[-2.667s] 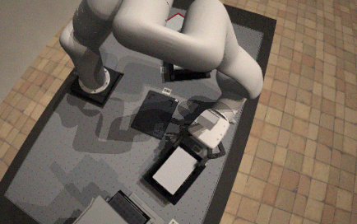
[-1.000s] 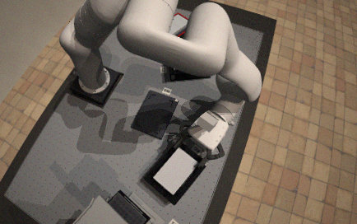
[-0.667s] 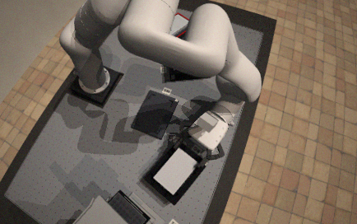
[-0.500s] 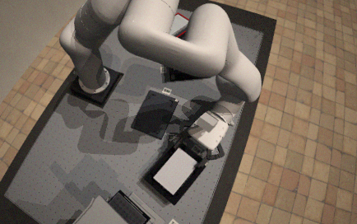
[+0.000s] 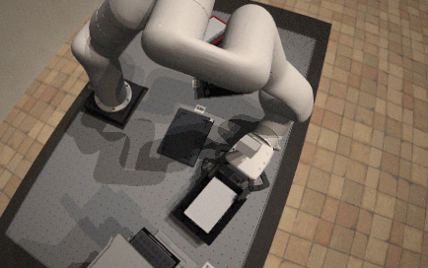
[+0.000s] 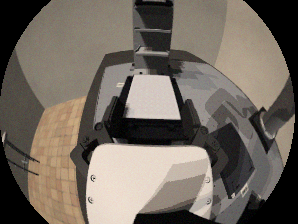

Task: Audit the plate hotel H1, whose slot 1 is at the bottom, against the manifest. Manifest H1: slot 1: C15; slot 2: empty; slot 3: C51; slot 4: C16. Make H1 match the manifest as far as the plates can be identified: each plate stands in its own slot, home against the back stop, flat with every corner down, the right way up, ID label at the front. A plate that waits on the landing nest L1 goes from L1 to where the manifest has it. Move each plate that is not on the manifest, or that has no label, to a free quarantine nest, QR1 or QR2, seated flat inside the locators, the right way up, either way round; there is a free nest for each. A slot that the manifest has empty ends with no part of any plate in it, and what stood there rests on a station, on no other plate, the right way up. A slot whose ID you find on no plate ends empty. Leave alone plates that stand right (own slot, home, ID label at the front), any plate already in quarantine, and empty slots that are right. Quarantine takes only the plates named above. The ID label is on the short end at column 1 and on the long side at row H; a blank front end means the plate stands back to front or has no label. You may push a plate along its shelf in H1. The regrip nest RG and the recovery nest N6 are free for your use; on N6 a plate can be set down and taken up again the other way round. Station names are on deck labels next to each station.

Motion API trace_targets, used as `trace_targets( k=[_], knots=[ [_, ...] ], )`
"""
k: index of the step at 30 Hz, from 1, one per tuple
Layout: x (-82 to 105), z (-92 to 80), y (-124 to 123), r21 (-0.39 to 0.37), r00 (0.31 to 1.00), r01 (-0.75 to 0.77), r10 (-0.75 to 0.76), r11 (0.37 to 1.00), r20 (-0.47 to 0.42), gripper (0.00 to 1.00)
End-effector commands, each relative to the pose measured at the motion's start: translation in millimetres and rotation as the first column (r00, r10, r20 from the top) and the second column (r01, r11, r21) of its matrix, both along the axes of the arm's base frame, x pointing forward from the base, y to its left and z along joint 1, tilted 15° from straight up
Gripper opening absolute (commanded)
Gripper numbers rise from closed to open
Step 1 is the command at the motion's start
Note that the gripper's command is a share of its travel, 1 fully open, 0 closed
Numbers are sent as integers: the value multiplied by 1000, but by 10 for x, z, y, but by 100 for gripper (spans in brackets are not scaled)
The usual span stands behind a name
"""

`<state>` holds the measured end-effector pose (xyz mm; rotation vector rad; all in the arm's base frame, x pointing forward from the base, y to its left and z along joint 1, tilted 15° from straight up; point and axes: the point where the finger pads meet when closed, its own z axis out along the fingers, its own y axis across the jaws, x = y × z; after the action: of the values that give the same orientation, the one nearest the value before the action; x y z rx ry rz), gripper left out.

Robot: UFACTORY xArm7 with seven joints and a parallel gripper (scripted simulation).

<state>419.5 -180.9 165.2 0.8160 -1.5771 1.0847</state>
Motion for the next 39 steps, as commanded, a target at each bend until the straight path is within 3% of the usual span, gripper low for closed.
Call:
trace_targets(
  k=[1, 30, 39],
  knots=[
    [6, 12, 1, 0, 1000, 0, 0, 1000, 3, 100],
    [6, 12, 1, 0, 1000, 0, 0, 1000, 3, 100],
    [60, 25, 141, 0, 1000, 0, 0, 1000, 3, 100]
  ],
)
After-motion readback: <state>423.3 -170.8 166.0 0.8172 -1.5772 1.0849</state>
